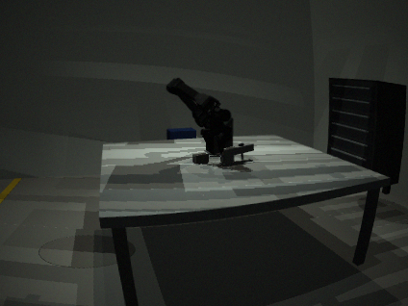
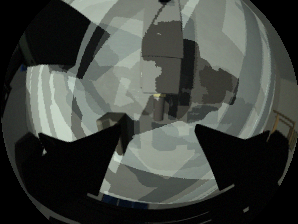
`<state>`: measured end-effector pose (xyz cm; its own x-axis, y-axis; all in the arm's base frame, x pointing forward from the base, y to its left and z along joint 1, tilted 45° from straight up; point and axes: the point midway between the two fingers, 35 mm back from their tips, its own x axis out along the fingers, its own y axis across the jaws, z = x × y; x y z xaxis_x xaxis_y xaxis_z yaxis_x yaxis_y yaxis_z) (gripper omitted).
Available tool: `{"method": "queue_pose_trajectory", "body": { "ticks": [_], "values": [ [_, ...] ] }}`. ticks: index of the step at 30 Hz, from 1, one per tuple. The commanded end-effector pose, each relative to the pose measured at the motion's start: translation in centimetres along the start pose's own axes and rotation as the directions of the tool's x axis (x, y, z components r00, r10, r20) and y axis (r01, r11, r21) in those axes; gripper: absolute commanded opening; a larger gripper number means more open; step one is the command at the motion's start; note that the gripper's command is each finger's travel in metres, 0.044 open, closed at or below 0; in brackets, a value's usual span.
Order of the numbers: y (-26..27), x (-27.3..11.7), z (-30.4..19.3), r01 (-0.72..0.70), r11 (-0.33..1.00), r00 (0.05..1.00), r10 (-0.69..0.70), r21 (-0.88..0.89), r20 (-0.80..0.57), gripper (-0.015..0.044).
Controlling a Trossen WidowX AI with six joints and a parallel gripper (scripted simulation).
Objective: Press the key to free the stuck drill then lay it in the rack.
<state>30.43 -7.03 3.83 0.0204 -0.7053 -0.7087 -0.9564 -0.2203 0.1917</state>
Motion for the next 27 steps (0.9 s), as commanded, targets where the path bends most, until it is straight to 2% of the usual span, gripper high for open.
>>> {"method": "queue_pose_trajectory", "body": {
  "ticks": [1,11,27],
  "values": [
    [0.1,0.0,0.1,0.005,1.0,1.0,-0.005,0.024,-0.008,0.044],
    [0.1,0.3,0.1,0.005,1.0,1.0,-0.005,0.024,-0.007,0.044],
    [-0.1,2.8,0.8,0.005,1.0,1.0,-0.005,0.024,-0.007,0.044]
  ]
}}
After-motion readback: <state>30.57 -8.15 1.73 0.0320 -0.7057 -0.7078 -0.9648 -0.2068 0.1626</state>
